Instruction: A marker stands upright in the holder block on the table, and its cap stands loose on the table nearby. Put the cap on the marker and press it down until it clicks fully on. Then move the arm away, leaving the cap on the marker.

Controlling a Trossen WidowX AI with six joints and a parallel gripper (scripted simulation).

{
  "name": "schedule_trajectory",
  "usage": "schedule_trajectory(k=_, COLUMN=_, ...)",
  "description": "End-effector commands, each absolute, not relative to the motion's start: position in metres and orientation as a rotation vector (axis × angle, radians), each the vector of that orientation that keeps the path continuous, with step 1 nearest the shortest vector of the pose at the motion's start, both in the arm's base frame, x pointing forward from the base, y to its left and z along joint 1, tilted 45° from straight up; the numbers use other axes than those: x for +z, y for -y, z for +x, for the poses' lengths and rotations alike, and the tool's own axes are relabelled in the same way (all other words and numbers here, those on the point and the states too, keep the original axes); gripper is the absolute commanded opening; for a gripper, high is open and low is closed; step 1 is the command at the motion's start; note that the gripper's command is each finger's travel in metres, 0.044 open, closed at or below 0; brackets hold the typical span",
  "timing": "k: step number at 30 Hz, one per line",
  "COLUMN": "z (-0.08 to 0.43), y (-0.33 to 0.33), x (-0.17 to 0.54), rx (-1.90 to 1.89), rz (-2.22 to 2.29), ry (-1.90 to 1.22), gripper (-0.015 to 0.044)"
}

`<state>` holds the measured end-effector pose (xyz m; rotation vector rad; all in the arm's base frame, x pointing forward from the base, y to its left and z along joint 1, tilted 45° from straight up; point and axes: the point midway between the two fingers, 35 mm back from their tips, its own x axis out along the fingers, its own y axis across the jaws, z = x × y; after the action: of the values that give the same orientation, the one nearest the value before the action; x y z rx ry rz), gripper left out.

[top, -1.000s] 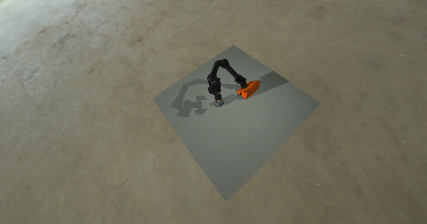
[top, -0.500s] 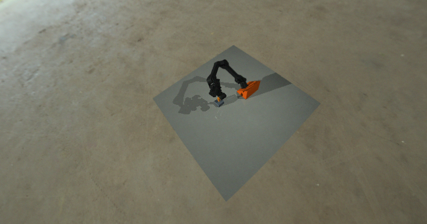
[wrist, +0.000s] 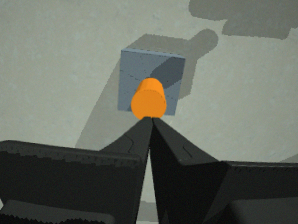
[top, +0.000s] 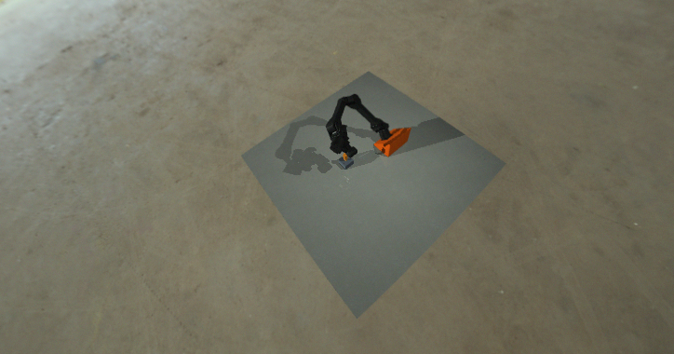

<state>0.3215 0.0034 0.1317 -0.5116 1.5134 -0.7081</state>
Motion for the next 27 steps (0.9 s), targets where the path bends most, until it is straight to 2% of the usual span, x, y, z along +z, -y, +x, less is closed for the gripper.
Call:
schedule_trajectory(k=1, z=0.321, y=-0.001, x=0.129, rx=-0.703, rz=-0.510, ry=-1.515, gripper=0.0000)
schedule_trajectory(k=27, z=0.319, y=0.024, x=0.104, rx=-0.704, rz=-0.511, ry=-1.514, gripper=0.0000)
